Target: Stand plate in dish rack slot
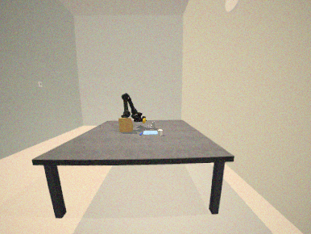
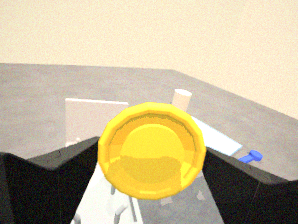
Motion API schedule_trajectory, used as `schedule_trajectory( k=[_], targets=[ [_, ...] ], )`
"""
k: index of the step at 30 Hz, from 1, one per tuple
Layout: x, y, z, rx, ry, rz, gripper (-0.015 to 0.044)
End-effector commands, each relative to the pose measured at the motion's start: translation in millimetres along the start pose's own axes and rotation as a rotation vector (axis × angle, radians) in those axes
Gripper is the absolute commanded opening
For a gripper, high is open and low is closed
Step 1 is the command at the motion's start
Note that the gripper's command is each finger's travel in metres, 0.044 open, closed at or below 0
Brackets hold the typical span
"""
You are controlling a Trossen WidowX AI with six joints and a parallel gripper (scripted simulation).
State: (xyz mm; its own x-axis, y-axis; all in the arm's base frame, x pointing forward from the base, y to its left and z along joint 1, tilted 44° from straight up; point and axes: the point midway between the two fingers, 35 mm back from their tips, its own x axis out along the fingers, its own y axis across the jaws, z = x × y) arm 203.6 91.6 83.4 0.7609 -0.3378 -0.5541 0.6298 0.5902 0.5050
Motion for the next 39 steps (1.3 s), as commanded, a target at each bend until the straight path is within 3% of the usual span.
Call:
schedule_trajectory(
  k=[1,11,39],
  targets=[
    [-6.6,3.7,0.0,0.011,-0.04,0.087,0.0],
    [-24.6,12.9,-3.0,0.038,-0.105,0.274,0.0],
    [-1.4,24.0,-29.0,0.053,-0.099,0.281,0.0]
  ],
)
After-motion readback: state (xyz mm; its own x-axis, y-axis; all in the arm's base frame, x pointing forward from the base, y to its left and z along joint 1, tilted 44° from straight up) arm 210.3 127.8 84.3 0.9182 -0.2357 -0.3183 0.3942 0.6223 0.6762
